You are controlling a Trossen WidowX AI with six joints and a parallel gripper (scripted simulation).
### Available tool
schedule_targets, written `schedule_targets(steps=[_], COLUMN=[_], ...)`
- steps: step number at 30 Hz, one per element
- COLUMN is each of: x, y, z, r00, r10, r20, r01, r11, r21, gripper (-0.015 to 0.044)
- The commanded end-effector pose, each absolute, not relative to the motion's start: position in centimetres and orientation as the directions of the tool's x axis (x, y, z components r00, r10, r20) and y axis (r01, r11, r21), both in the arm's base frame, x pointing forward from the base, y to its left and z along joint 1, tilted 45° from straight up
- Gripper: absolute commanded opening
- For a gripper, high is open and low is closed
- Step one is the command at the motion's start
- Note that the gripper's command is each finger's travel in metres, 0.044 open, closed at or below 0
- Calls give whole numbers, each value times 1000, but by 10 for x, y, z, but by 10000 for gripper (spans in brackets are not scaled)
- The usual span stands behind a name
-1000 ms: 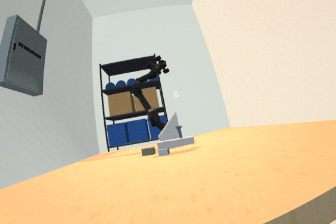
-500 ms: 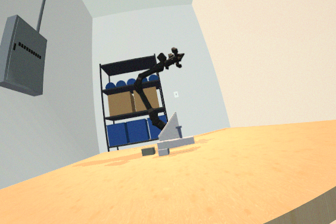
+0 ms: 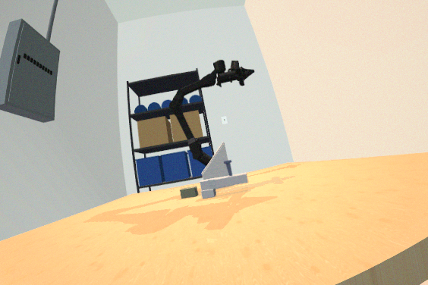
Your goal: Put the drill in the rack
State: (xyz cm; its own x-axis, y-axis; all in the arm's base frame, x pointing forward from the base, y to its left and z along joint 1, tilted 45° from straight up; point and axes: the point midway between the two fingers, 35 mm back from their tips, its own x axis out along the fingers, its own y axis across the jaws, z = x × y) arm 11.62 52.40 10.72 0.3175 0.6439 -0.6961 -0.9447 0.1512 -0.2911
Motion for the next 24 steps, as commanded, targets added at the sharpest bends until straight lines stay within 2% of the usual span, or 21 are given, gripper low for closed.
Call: schedule_targets(steps=[1,7,13,19,24], x=[168,229,273,297,299], y=[481,411,326,229,146], z=[71,34,5,-14,-20], r00=[396,454,437,337,191], r10=[480,228,-54,-336,-545], r20=[-782,-862,-898,-879,-816], r01=[-907,-769,-538,-243,10], r11=[338,588,784,871,833], r21=[-252,-249,-309,-426,-554], gripper=[0,0,0,0,0])
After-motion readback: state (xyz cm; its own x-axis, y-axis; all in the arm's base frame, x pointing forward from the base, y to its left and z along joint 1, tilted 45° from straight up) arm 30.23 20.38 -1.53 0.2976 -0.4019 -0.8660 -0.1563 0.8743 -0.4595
